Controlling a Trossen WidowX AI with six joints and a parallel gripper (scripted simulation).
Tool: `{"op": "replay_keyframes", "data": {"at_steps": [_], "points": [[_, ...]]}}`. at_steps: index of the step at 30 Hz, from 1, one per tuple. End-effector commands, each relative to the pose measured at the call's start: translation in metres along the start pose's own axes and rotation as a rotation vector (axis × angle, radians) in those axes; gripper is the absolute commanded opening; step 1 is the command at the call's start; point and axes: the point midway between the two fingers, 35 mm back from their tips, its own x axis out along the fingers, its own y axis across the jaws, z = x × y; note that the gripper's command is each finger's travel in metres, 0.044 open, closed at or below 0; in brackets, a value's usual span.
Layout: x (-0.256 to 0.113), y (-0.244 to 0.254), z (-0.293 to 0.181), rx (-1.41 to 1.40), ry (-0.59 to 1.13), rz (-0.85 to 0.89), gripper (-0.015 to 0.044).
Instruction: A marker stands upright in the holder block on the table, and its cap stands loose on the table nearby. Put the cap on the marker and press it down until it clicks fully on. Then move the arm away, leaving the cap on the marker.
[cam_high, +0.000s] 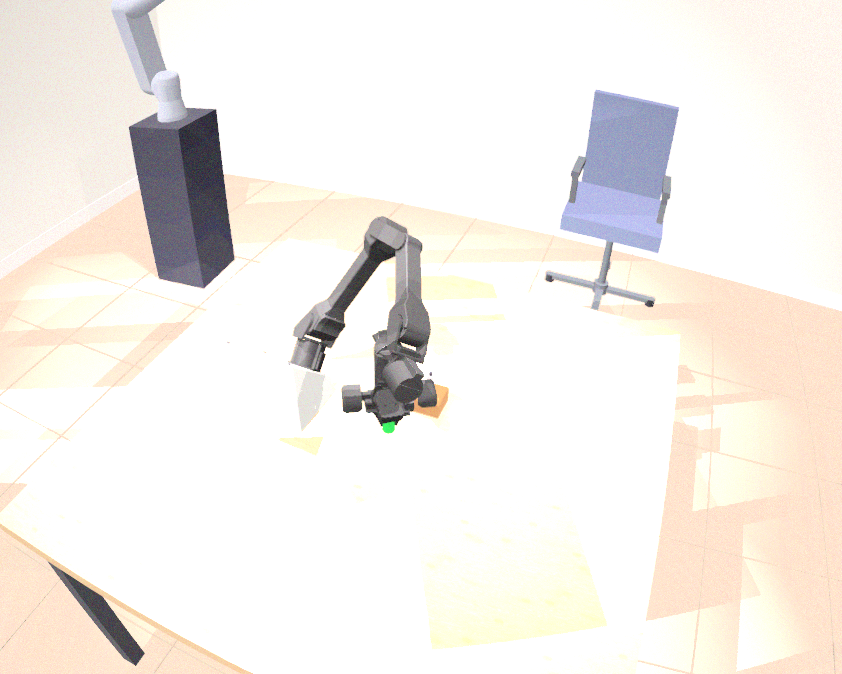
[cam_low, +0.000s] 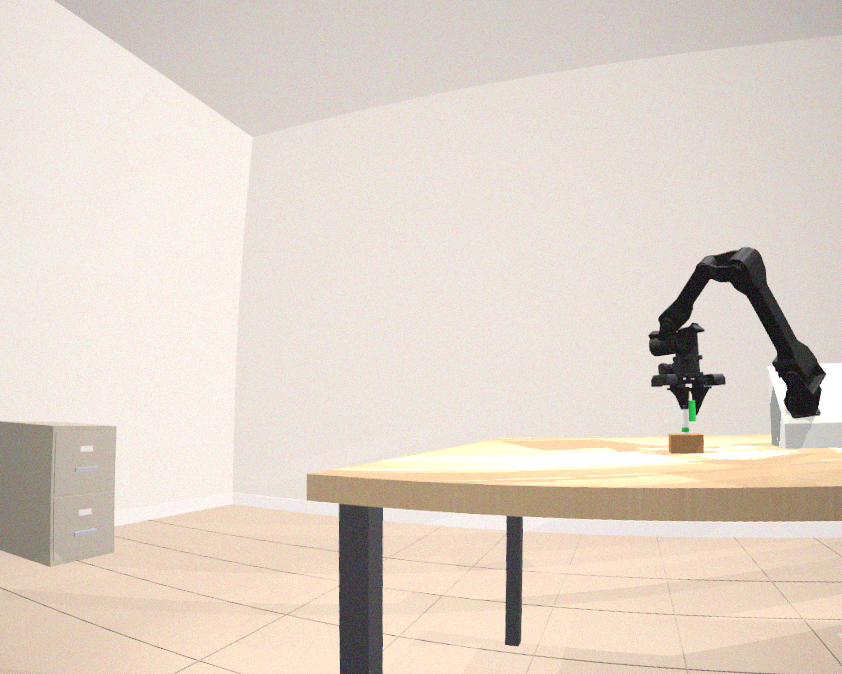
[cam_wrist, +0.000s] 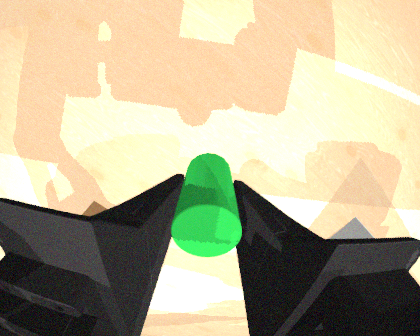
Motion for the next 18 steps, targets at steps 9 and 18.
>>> {"op": "replay_keyframes", "data": {"at_steps": [9, 18], "points": [[-0.020, 0.036, -0.026, -0.036, -0.022, -0.013, 0.0000], [-0.033, 0.061, -0.053, -0.042, -0.025, -0.014, 0.0000]]}}
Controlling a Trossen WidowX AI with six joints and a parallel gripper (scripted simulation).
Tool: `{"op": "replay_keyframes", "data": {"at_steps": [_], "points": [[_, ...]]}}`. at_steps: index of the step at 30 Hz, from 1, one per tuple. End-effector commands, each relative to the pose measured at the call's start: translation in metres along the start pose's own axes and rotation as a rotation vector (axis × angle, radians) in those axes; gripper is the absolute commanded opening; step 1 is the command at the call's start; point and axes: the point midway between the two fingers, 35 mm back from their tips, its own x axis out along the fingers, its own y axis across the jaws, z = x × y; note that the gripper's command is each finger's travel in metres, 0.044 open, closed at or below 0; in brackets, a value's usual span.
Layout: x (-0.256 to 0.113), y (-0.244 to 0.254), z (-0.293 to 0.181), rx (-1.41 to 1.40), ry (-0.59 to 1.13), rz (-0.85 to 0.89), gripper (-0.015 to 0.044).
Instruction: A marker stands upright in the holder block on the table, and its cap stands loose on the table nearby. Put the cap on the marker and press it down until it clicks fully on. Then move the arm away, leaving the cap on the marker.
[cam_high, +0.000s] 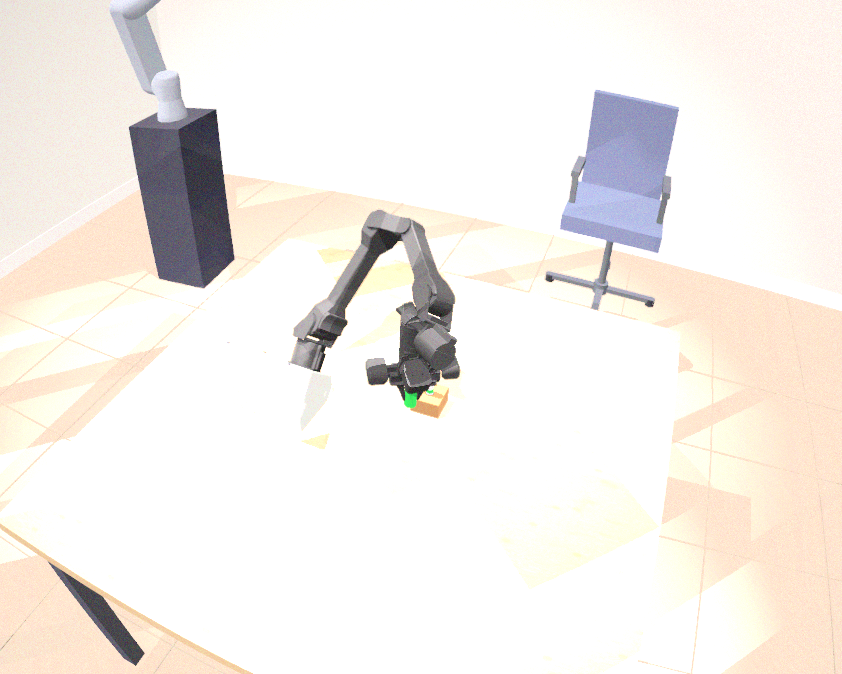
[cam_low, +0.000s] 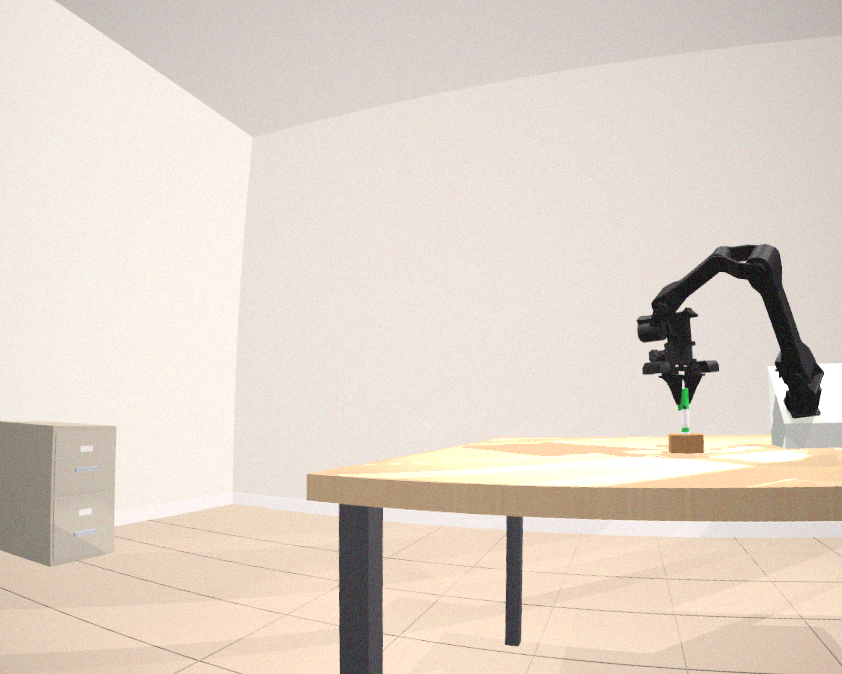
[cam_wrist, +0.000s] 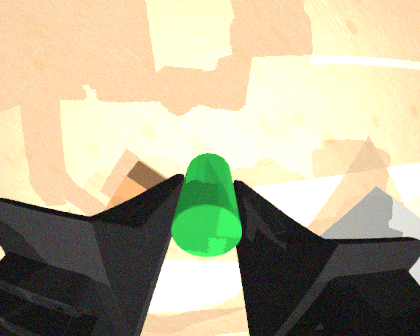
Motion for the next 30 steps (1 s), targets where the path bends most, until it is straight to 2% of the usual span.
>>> {"op": "replay_keyframes", "data": {"at_steps": [1, 18, 30], "points": [[-0.007, 0.013, -0.011, 0.002, -0.004, 0.009, 0.0000], [-0.032, 0.058, -0.078, 0.034, 0.019, 0.030, 0.0000], [-0.026, 0.059, -0.081, 0.035, 0.020, 0.031, 0.0000]]}}
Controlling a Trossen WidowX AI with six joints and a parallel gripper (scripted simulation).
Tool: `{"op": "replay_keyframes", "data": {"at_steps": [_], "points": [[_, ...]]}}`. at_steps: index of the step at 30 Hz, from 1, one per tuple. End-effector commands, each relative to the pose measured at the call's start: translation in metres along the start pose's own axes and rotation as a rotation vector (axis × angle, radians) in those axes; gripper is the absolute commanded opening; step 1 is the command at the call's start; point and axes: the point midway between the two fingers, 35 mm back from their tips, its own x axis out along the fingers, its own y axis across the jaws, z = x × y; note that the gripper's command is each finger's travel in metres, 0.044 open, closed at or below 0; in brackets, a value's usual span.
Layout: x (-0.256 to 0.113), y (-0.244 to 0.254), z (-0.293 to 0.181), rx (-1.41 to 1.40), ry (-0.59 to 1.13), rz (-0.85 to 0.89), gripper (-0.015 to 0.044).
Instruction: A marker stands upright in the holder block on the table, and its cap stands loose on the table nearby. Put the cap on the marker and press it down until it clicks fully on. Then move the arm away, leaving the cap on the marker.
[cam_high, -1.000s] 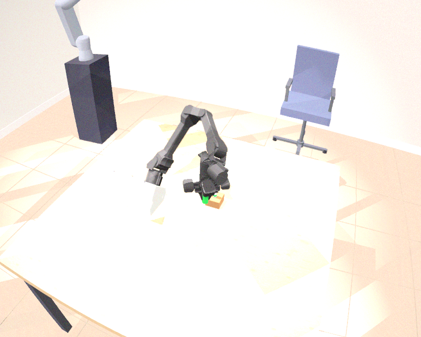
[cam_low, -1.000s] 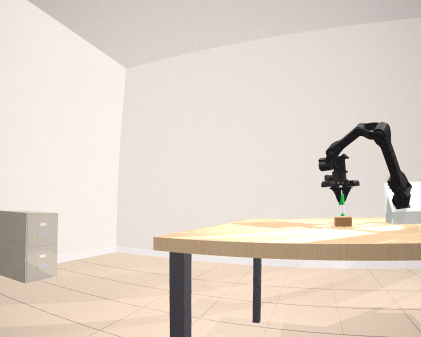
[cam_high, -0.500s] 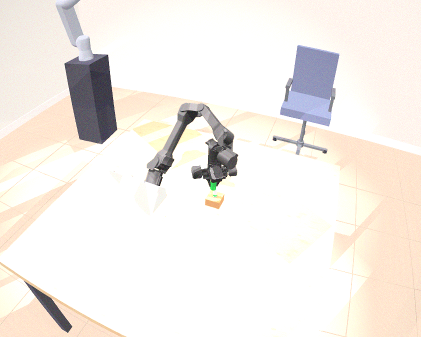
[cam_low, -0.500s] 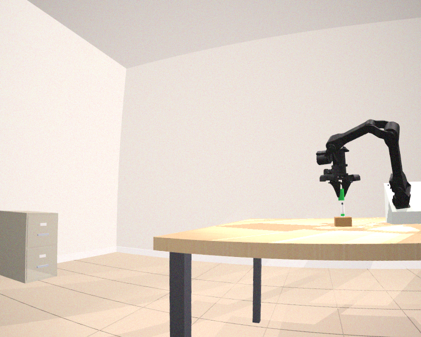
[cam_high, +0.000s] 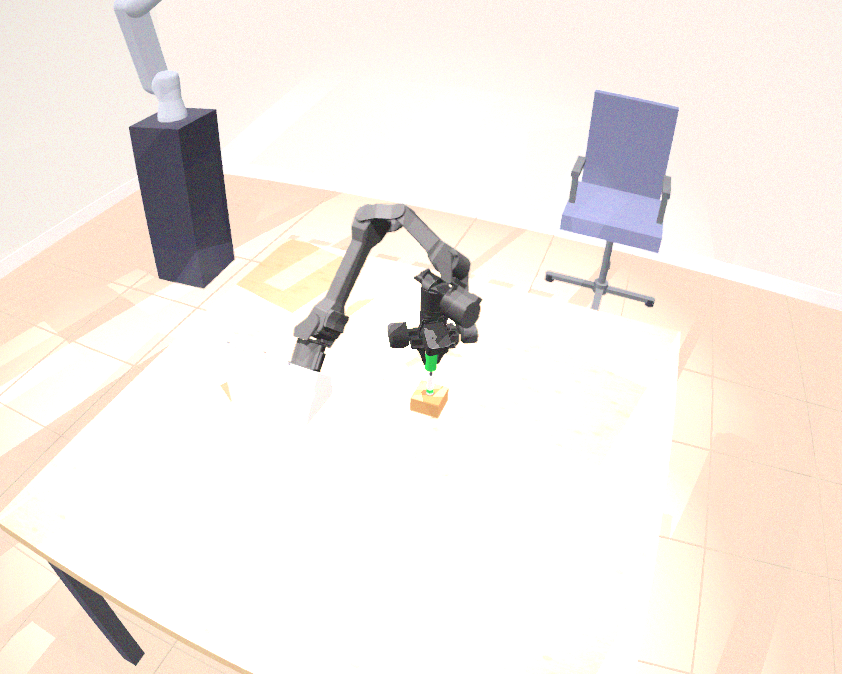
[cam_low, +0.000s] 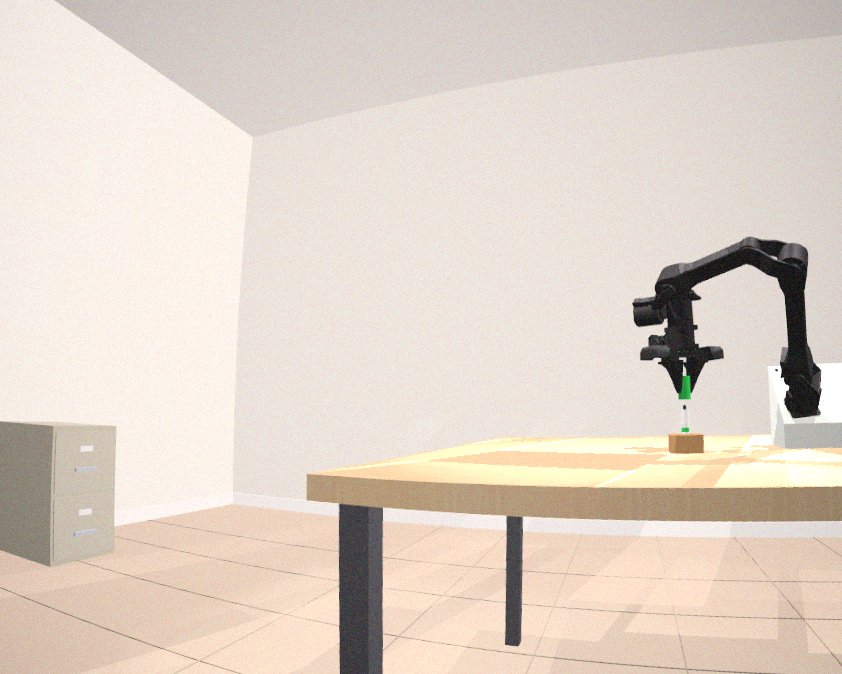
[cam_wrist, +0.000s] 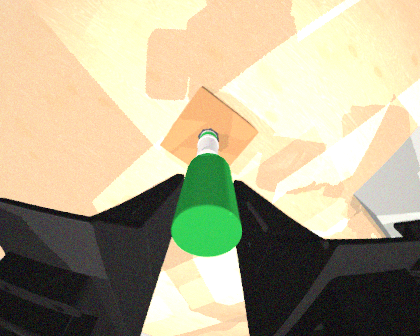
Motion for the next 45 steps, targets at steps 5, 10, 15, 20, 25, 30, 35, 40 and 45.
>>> {"op": "replay_keyframes", "data": {"at_steps": [5, 10, 15, 20, 25, 30, 35, 40, 45], "points": [[0.007, 0.001, 0.000, 0.001, -0.001, 0.005, 0.0000], [0.016, 0.002, 0.000, 0.001, -0.002, 0.005, 0.0000], [0.024, 0.002, 0.000, 0.001, -0.002, 0.005, 0.0000], [0.032, 0.002, 0.000, 0.001, -0.002, 0.005, 0.0000], [0.040, 0.002, 0.000, 0.001, -0.001, 0.006, 0.0000], [0.048, 0.002, -0.001, 0.000, 0.000, 0.006, 0.0000], [0.054, 0.002, -0.001, 0.000, 0.001, 0.007, 0.0000], [0.053, 0.001, -0.001, -0.001, 0.000, 0.003, 0.0053], [0.053, 0.001, -0.001, -0.001, 0.000, 0.003, 0.0184]]}}
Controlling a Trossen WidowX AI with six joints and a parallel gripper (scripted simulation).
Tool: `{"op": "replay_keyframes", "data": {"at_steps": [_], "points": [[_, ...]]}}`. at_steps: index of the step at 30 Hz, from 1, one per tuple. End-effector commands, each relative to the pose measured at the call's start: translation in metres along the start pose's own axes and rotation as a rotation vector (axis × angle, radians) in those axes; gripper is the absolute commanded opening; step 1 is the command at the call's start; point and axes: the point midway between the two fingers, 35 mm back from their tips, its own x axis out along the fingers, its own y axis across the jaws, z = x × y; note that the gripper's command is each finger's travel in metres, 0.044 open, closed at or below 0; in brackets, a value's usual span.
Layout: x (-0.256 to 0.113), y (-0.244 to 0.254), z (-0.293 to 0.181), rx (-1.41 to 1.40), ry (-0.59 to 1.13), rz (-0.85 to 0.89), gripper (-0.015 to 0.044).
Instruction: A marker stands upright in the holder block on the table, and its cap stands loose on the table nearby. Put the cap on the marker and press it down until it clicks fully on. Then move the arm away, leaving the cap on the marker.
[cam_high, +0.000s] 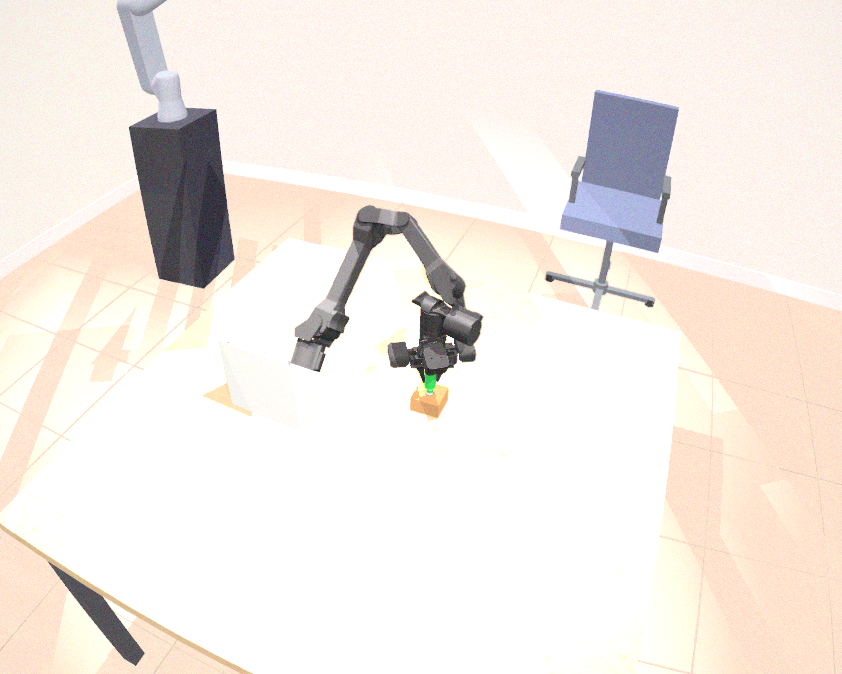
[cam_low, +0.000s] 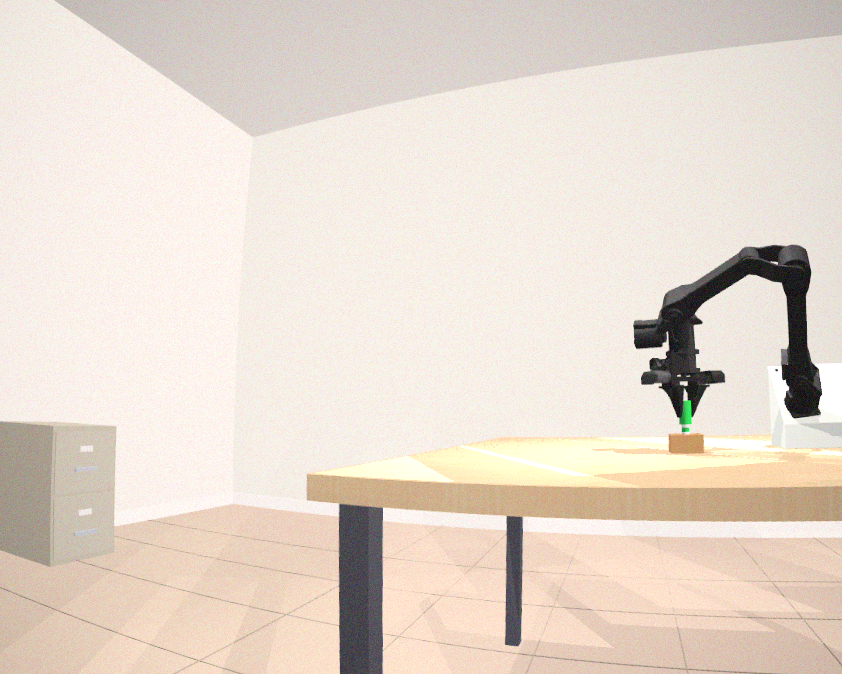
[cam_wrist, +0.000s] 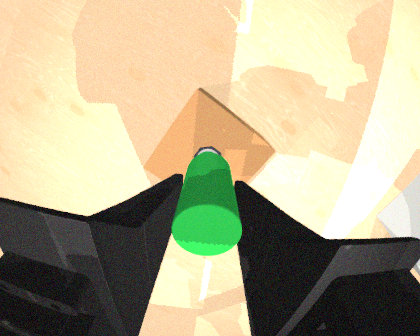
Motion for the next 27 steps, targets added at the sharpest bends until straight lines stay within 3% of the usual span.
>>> {"op": "replay_keyframes", "data": {"at_steps": [1, 10, 17, 20, 22, 27], "points": [[0.000, 0.000, 0.000, 0.000, 0.000, 0.000, 0.0210], [0.000, 0.000, 0.000, 0.000, 0.000, 0.000, 0.0440], [-0.072, 0.000, 0.001, 0.001, -0.002, -0.003, 0.0440], [-0.075, -0.001, 0.001, 0.001, -0.002, -0.002, 0.0440], [-0.074, -0.001, 0.000, -0.059, -0.002, -0.002, 0.0387], [-0.070, -0.001, 0.000, -0.518, -0.001, -0.001, 0.0256]]}}
